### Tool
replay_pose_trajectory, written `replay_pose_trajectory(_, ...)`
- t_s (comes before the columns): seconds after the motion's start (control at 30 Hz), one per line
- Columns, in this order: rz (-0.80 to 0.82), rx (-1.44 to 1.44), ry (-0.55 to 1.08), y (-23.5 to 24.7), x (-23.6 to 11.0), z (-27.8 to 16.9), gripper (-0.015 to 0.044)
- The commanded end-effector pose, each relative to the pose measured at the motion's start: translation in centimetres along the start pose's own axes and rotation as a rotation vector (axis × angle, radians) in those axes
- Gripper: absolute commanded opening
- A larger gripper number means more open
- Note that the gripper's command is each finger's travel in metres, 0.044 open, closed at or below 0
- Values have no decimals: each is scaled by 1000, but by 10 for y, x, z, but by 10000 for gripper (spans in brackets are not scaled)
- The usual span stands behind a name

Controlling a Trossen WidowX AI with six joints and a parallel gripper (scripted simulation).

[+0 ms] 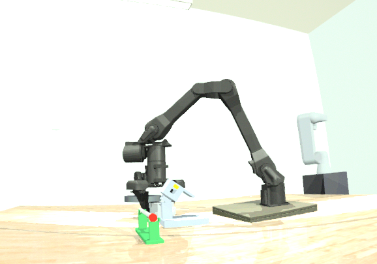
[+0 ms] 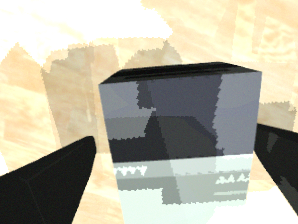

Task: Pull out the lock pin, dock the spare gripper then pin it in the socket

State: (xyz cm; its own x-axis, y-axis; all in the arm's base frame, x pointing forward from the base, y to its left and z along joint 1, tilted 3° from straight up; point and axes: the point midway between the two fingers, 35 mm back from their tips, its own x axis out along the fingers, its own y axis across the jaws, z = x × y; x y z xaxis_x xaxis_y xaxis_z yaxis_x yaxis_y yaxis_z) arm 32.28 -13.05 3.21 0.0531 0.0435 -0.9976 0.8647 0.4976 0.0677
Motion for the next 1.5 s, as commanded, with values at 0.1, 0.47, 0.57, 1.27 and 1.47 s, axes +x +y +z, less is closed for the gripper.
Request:
replay_pose_trajectory(0.1, -8, 4, 1, -2, 6, -1, 440)
replay_pose_trajectory(0.47, -8, 4, 1, -2, 6, -1, 230)
replay_pose_trajectory(0.57, -8, 4, 1, -1, 6, -1, 210)
replay_pose_trajectory(1.27, -4, 23, 0, 0, -38, 0, 0)
replay_pose_trajectory(1.47, -4, 167, 0, 0, -38, -2, 0)
